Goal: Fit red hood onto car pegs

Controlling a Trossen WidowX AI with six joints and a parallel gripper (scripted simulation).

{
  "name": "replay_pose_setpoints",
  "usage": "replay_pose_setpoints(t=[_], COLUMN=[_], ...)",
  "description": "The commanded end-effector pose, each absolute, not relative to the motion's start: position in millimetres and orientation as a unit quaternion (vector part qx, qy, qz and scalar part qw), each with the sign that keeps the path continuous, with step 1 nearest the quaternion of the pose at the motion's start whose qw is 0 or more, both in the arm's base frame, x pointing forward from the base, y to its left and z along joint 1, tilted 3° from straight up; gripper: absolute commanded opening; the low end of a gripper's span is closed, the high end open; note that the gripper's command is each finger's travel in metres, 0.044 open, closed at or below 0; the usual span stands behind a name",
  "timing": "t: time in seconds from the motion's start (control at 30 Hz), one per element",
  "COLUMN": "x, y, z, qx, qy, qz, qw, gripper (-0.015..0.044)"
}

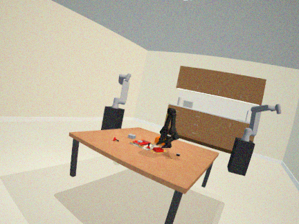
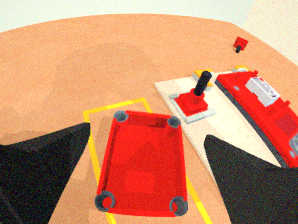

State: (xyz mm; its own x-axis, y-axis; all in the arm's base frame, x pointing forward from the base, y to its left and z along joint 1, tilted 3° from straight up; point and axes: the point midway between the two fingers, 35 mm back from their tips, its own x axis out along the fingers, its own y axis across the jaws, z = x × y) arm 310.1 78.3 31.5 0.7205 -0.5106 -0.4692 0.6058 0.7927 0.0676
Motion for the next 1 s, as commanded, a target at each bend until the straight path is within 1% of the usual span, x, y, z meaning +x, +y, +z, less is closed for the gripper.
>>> replay_pose_setpoints(t=[0.0, 0.97], x=[310, 311], y=[78, 79], z=[28, 9], qx=[0.108, 0.111], qy=[0.218, 0.216], qz=[-0.304, -0.304], qw=[0.921, 0.921], gripper=[0.044, 0.044])
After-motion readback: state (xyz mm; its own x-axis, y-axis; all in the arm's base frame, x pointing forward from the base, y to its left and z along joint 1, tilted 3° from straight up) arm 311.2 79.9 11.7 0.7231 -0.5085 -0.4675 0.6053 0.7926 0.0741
